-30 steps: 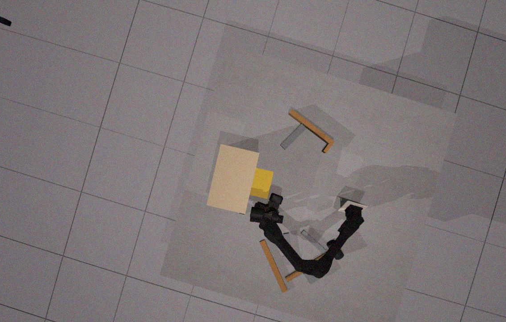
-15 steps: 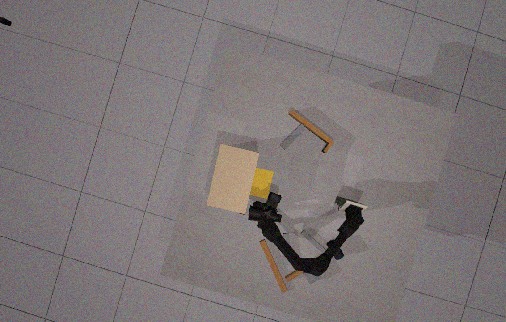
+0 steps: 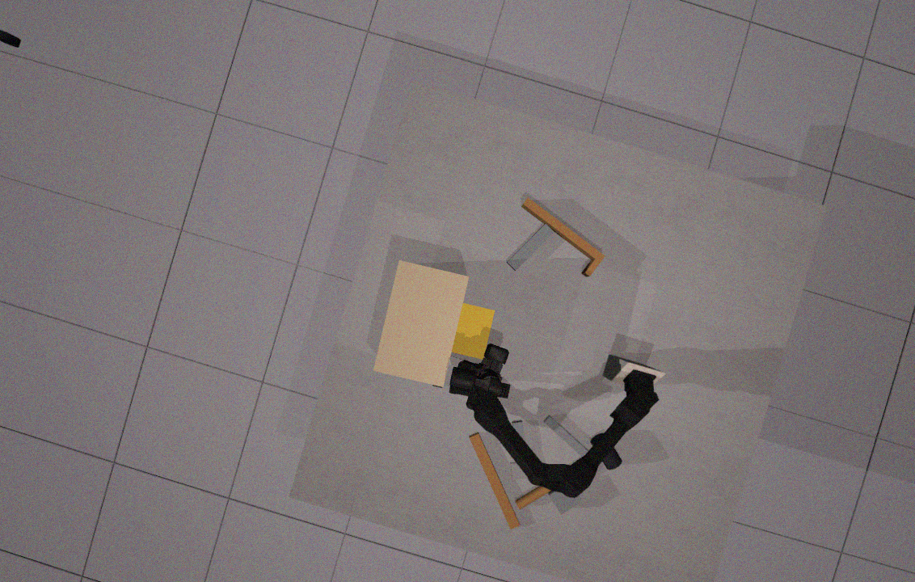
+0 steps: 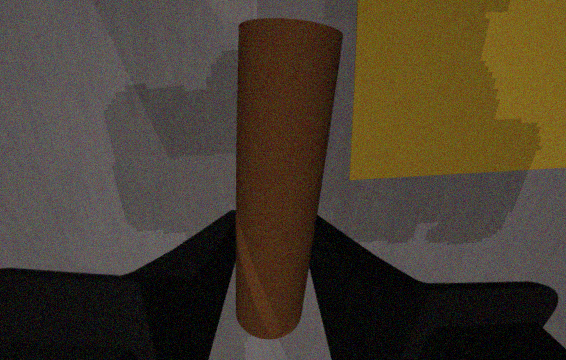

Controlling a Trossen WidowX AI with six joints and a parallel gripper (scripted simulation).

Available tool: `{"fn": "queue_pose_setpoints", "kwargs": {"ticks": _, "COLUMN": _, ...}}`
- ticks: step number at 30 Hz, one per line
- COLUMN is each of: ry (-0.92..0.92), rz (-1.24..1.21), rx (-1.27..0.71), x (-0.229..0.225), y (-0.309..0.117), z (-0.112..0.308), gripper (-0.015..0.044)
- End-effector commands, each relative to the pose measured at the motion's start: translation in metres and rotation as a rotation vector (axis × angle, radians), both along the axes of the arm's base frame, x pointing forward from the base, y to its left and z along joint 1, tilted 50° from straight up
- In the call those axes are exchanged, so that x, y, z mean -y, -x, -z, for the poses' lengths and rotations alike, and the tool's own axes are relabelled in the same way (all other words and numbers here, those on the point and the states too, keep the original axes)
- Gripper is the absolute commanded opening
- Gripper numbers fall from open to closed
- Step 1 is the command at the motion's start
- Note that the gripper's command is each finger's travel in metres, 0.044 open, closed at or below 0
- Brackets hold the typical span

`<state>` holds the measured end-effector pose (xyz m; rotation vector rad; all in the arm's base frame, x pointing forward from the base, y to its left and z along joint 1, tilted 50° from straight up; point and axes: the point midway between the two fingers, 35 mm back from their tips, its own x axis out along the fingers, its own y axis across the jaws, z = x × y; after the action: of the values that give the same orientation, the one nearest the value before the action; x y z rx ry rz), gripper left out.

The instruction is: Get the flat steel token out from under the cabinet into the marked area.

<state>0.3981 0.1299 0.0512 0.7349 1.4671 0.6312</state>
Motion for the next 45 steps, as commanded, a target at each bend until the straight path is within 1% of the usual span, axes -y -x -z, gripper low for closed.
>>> {"fn": "queue_pose_setpoints", "kwargs": {"ticks": 1, "ry": 0.008, "rz": 0.003, "rx": -0.004, "x": 0.006, "y": 0.0, "z": 0.008, "gripper": 0.0}}
{"fn": "queue_pose_setpoints", "kwargs": {"ticks": 45, "ry": 0.009, "rz": 0.003, "rx": -0.004, "x": 0.019, "y": 0.002, "z": 0.024, "gripper": 0.0}}
